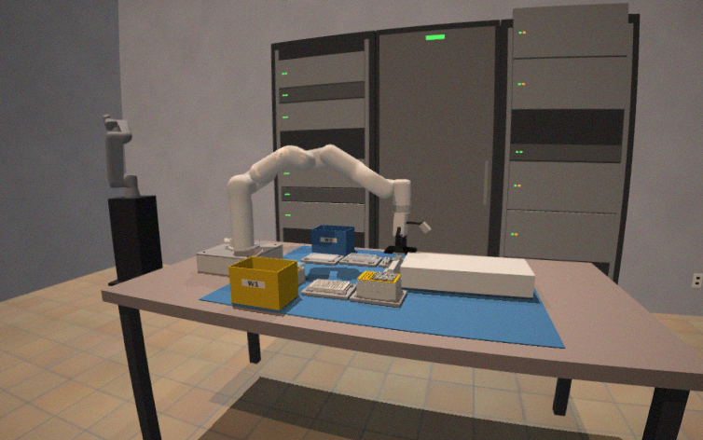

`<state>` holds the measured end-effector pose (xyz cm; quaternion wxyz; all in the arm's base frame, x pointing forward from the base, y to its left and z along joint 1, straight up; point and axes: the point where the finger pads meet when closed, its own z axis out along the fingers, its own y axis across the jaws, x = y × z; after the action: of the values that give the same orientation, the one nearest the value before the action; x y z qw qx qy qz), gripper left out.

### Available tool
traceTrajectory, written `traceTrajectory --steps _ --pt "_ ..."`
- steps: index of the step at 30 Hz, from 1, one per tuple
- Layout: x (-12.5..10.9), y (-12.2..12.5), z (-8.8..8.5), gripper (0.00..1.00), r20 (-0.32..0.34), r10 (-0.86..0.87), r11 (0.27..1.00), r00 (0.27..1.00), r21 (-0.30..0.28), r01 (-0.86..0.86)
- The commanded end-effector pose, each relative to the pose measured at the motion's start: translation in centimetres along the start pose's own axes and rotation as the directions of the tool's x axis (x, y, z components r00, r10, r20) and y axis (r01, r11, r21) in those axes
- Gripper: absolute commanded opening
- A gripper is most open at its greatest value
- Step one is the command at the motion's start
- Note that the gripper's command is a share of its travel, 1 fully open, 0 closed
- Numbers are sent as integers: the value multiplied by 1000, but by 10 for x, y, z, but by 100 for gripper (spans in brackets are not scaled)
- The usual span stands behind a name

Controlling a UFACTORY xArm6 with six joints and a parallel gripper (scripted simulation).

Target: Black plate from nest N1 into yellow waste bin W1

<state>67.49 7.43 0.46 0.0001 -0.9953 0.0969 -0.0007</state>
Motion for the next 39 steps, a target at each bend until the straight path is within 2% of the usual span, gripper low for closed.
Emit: traceTrajectory --steps 1,39 --pt "1 0 -7 0 -5 0 1000 1000 2 0" --pt "1 0 -63 0 -5 0 1000 1000 2 0"
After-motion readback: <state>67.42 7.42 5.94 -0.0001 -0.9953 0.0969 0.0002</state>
